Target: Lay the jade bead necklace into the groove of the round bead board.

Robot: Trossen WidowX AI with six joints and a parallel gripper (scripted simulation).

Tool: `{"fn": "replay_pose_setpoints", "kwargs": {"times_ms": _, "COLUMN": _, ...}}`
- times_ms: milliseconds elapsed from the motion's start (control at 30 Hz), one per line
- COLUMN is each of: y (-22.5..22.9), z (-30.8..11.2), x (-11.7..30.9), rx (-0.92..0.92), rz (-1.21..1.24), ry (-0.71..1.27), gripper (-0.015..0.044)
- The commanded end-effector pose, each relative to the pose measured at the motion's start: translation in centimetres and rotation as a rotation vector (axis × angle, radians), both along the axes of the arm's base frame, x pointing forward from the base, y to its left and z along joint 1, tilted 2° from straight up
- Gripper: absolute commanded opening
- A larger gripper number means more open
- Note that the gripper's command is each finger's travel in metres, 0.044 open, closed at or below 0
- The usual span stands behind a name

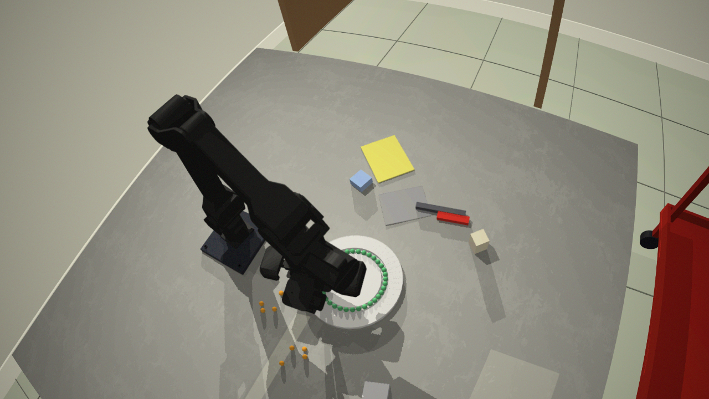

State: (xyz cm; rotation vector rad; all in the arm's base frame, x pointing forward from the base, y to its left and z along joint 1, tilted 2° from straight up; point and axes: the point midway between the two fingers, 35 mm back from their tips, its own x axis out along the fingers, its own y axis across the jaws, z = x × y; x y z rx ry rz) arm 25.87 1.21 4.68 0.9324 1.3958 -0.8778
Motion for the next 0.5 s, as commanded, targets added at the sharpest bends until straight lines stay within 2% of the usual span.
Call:
{"fn": "replay_pose_setpoints", "kwargs": {"times_ms": 0, "y": -0.16, "z": 0.18, "x": -0.13, "rx": -0.003, "rz": -0.006, "ry": 0.001, "gripper": 0.0000}}
{"fn": "replay_pose_setpoints", "kwargs": {"times_ms": 467, "y": -0.36, "z": -0.69, "x": -0.36, "rx": -0.003, "rz": -0.006, "ry": 0.002, "gripper": 0.0000}}
